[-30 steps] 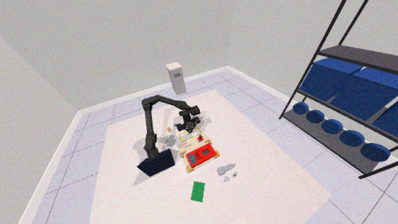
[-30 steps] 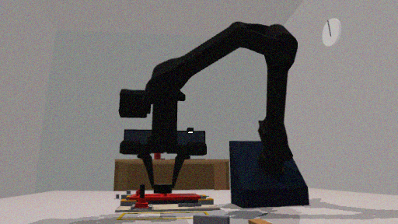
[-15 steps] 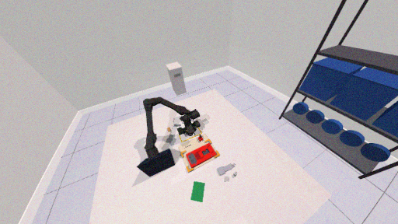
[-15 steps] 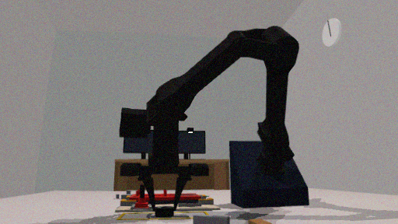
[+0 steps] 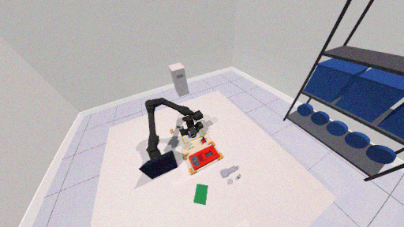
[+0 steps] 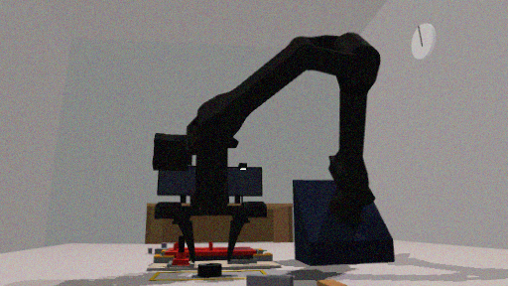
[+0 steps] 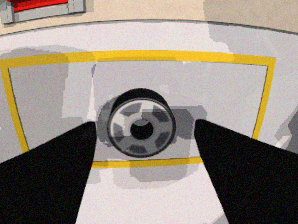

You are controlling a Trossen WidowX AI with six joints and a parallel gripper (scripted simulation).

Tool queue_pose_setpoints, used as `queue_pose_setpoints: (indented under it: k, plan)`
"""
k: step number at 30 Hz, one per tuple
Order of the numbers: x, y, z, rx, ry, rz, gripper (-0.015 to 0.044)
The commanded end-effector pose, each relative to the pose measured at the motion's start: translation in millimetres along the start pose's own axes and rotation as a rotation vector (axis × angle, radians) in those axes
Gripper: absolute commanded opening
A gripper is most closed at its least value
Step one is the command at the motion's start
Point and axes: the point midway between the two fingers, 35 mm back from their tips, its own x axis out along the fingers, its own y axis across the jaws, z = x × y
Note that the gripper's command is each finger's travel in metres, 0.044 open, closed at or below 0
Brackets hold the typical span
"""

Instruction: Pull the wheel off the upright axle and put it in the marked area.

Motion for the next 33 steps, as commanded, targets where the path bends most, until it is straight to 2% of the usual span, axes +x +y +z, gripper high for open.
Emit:
queue_pose_setpoints:
  k: [1,3,7,9,12,13,17,33]
  plan:
    - [-32,3,-1,-0.005,0.0,0.009,0.03]
    - [-47,2,-1,-0.003,0.003,0.008,0.03]
    - [-48,1,-1,-0.003,0.003,0.007,0.03]
    - [-47,-2,7,0.006,-0.004,0.016,0.0352]
    - [-68,-30,24,0.006,-0.014,0.013,0.0431]
    - [-74,-41,29,0.006,-0.014,0.011,0.044]
    - [-92,-77,39,0.002,-0.002,0.004,0.044]
    - [-93,-79,39,0.002,0.0,0.003,0.044]
